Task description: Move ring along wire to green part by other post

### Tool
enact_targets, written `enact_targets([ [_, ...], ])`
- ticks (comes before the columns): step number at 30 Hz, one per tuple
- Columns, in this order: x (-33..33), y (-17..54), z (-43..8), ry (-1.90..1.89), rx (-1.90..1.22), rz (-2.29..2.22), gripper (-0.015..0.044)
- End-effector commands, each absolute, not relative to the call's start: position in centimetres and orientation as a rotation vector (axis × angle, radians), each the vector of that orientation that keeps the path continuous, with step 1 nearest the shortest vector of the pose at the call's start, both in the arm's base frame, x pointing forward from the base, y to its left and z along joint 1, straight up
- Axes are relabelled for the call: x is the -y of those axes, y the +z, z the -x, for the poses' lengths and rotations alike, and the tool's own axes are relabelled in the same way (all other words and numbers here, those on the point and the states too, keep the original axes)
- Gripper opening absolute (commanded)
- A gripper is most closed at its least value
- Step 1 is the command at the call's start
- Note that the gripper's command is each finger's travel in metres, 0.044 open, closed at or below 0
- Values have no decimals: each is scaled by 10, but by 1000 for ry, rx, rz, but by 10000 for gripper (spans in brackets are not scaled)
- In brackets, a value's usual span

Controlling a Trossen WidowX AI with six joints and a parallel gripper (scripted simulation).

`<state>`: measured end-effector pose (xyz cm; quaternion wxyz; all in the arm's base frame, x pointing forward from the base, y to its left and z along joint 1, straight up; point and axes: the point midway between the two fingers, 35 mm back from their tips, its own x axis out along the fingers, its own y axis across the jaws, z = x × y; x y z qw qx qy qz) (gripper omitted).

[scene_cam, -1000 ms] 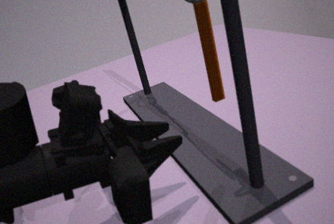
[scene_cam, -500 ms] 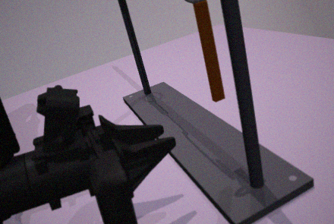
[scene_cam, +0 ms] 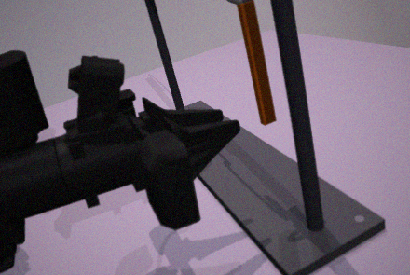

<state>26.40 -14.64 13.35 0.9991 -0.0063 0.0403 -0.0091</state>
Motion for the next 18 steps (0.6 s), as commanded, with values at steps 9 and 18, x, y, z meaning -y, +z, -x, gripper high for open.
enact_targets([
  [9, 150, 137, -280, -22, -75, 14, 160],
  [18, 151, 137, -294, -22, -74, 14, 160],
])
